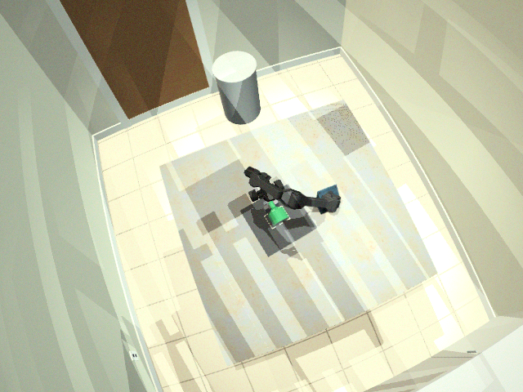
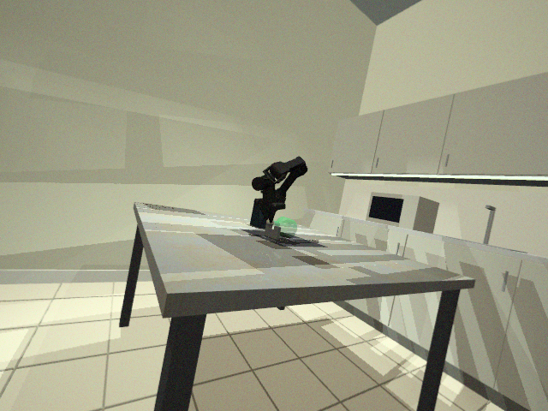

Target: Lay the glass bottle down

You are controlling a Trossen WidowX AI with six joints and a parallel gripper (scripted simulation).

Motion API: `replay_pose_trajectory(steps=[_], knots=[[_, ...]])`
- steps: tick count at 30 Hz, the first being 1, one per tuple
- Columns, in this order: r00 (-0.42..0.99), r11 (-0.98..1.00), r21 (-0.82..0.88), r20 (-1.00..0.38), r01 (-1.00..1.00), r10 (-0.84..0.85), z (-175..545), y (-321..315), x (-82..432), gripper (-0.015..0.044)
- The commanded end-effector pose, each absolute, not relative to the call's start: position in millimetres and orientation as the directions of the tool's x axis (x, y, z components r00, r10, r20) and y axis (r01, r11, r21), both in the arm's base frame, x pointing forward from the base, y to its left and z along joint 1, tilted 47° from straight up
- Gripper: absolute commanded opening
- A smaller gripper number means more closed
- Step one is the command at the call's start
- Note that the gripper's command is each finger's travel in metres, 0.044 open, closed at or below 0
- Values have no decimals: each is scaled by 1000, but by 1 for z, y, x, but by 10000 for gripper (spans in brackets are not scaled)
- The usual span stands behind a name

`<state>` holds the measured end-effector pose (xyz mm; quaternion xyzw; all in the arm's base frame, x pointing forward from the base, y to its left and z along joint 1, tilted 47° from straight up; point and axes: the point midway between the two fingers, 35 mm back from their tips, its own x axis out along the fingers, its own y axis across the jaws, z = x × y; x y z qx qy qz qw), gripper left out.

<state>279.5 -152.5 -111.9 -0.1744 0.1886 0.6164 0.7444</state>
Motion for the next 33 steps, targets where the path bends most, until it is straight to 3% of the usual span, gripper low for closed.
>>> replay_pose_trajectory(steps=[1, 33], knots=[[171, 181, -29, -496, -983, 851, -115, -151, 283, 122], [163, 170, -33, -502, -985, 850, -120, -147, 285, 122]])
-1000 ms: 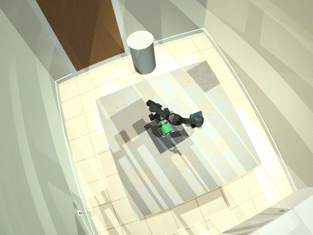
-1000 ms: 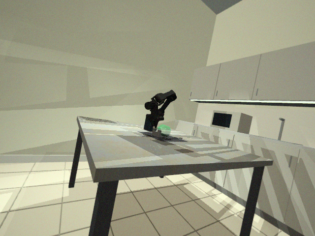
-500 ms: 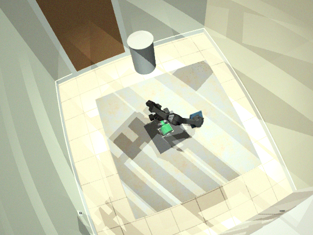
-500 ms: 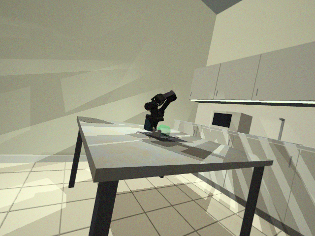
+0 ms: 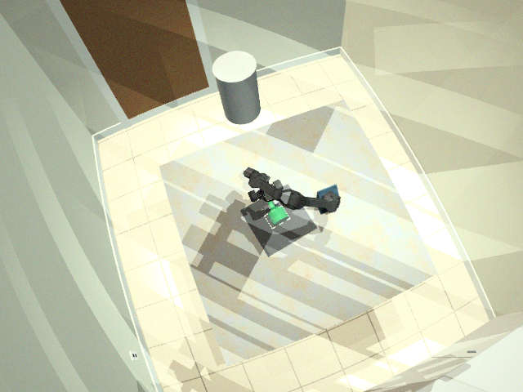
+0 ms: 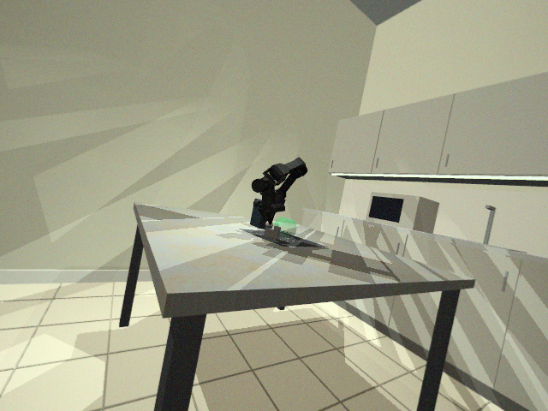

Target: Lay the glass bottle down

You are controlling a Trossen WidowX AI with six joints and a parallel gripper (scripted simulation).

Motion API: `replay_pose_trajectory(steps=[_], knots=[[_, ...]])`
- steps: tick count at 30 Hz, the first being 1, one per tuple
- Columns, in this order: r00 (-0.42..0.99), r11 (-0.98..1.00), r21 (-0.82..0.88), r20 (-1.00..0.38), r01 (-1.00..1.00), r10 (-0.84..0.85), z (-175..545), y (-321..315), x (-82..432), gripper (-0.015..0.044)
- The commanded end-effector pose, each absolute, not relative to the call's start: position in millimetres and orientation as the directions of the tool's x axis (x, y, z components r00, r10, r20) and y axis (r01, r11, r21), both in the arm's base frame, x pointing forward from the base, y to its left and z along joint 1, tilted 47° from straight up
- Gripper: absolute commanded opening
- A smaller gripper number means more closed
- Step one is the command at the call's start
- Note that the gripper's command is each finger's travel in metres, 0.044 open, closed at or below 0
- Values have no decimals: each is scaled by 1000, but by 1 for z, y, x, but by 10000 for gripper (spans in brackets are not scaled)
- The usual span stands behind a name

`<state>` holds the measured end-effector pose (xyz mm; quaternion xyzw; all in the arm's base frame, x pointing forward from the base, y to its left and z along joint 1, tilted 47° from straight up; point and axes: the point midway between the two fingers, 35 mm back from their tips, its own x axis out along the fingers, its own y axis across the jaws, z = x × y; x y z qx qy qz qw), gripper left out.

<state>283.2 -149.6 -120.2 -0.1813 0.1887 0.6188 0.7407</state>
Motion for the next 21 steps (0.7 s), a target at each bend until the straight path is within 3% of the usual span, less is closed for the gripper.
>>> replay_pose_trajectory(steps=[1, 21], knots=[[163, 170, -33, -502, -985, 849, -120, -147, 285, 122], [165, 167, -44, -512, -985, 843, -122, -144, 285, 122]])
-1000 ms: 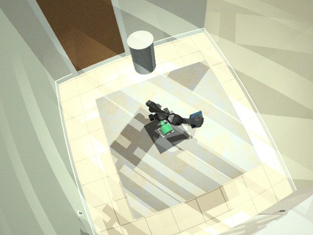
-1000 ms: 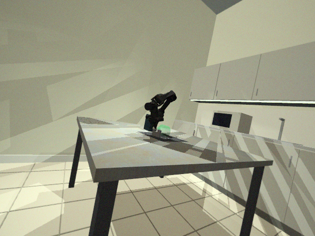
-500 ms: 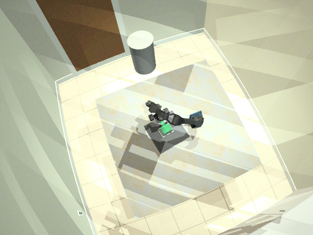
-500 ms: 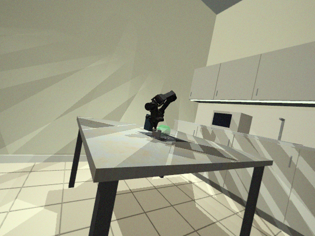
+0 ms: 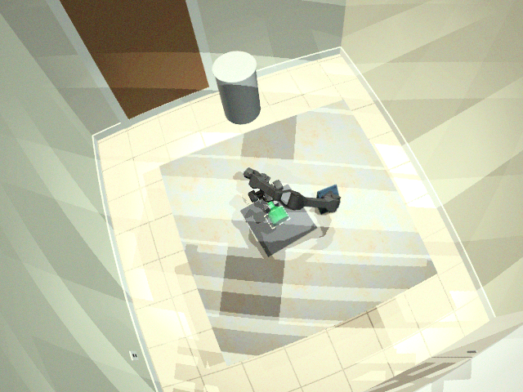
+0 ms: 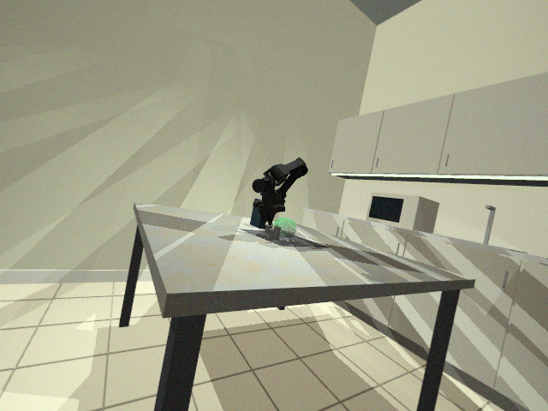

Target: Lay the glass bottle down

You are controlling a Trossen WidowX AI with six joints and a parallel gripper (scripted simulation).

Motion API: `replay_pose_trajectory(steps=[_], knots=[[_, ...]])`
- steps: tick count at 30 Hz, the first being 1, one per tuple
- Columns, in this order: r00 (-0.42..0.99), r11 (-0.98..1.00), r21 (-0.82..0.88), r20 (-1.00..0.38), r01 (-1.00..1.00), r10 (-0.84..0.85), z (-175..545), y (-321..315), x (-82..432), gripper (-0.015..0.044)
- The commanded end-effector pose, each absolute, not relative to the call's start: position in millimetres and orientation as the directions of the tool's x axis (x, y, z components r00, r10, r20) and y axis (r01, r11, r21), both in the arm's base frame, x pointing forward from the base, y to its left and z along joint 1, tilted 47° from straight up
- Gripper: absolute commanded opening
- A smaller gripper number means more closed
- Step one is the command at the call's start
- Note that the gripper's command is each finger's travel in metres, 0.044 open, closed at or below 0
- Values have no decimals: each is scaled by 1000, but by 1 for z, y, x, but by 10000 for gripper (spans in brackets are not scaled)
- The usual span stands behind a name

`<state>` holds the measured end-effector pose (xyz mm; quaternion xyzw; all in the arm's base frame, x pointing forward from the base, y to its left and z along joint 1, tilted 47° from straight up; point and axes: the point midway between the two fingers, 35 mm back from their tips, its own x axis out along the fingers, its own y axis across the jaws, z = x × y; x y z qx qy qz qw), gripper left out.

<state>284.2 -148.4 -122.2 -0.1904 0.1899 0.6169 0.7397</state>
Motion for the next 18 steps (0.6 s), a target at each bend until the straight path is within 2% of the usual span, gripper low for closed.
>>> replay_pose_trajectory(steps=[1, 18], knots=[[166, 167, -44, -513, -985, 842, -122, -144, 285, 122], [171, 166, -57, -525, -984, 834, -123, -142, 285, 122]])
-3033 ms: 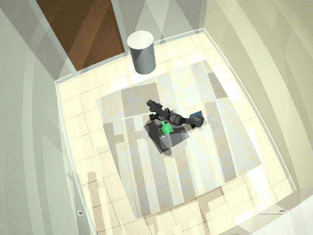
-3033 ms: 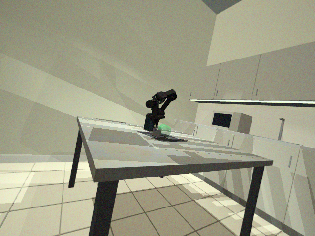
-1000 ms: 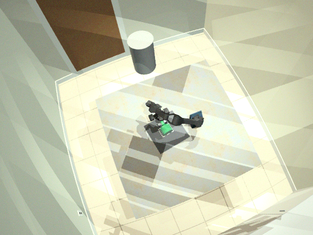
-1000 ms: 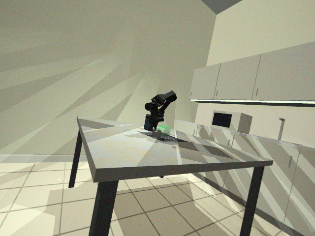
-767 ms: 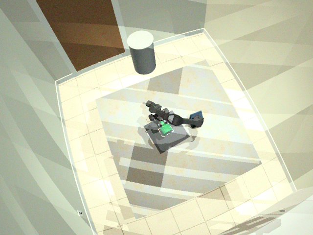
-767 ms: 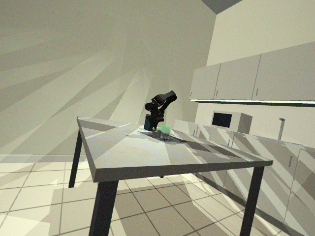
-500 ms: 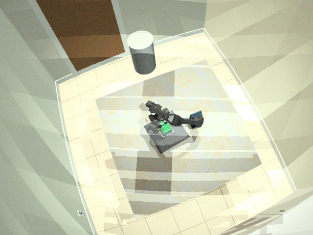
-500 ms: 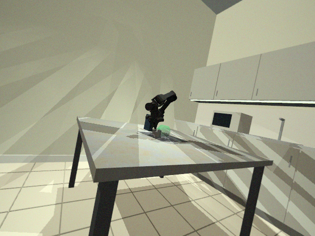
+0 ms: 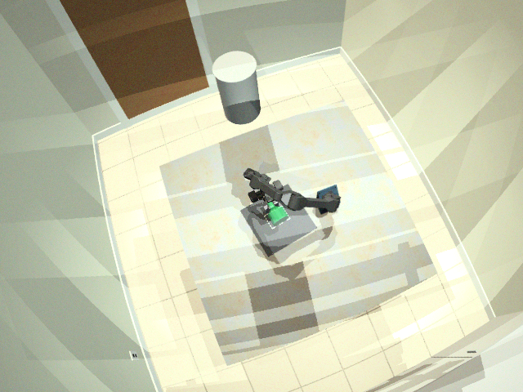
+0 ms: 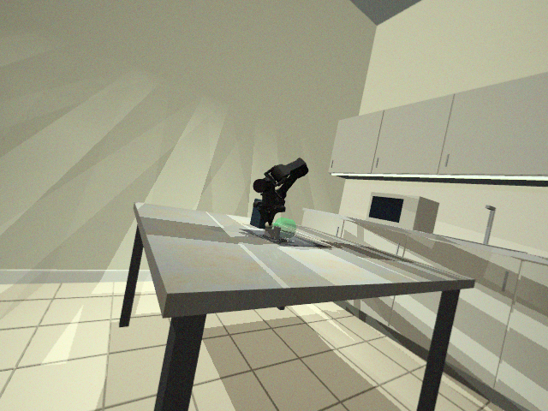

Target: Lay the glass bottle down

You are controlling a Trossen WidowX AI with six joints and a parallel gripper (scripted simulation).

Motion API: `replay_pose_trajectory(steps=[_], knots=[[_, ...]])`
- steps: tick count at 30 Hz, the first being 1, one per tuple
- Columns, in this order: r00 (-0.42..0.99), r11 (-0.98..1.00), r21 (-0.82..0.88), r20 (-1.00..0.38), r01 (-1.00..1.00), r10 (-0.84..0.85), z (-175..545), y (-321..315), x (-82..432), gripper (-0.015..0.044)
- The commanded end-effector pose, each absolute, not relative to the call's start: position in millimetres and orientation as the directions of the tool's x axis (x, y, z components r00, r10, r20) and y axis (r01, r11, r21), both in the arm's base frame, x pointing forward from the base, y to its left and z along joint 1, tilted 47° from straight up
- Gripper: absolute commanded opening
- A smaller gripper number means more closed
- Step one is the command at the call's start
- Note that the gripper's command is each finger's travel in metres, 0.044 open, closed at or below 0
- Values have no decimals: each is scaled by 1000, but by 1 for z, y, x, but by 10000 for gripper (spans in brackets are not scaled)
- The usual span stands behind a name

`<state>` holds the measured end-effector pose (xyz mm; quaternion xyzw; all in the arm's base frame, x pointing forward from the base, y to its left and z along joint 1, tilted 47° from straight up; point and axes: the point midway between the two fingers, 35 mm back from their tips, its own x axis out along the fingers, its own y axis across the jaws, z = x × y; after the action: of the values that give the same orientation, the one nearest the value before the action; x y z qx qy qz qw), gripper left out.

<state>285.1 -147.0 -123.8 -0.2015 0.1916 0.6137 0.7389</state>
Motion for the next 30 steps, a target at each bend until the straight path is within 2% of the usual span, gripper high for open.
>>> replay_pose_trajectory(steps=[1, 20, 30], knots=[[171, 166, -58, -526, -984, 833, -123, -142, 285, 122], [177, 166, -70, -538, -984, 824, -124, -146, 285, 122], [177, 166, -70, -538, -984, 824, -124, -146, 285, 385]])
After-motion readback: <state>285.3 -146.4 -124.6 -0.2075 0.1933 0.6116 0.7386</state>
